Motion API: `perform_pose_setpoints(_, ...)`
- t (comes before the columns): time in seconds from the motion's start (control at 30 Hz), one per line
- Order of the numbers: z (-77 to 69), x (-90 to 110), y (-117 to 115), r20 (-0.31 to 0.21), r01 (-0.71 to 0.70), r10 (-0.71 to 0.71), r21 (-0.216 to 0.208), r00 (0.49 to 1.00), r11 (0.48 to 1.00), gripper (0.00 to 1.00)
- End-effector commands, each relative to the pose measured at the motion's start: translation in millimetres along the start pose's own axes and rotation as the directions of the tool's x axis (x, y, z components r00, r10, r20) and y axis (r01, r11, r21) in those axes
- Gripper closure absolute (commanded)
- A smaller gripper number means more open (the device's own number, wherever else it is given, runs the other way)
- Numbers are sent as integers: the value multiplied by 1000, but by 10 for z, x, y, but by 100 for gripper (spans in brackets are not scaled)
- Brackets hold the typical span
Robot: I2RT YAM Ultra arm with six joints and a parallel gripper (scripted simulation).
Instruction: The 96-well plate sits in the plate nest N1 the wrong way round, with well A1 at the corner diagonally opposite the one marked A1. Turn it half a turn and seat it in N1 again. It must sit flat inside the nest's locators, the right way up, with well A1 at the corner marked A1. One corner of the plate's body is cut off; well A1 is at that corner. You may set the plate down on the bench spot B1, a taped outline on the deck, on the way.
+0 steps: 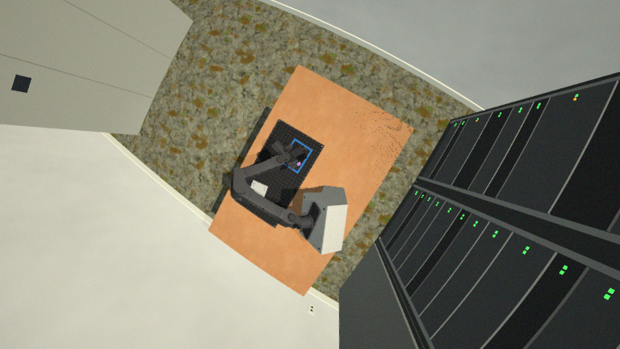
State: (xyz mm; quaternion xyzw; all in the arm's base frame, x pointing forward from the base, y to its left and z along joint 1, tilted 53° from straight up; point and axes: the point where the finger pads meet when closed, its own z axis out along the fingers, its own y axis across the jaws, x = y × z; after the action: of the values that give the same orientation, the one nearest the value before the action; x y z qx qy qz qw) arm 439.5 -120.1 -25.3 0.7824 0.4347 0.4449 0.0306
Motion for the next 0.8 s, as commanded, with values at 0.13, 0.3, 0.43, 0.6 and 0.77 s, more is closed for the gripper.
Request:
perform_pose_setpoints(0.13, 112, -54, 106, 11, -3, 3, -28, 1000, 1000, 0)
perform_pose_setpoints(0.3, 190, -14, 83, 6, 4, -4, -20, 1000, 1000, 0)
perform_pose_setpoints(0.43, 255, -18, 85, 7, 3, -3, -21, 1000, 1000, 0)
perform_pose_setpoints(0.6, 323, -41, 98, 9, -1, 1, -26, 1000, 1000, 0)
perform_pose_setpoints(0.77, 427, -12, 79, 5, 4, -4, -20, 1000, 1000, 0)
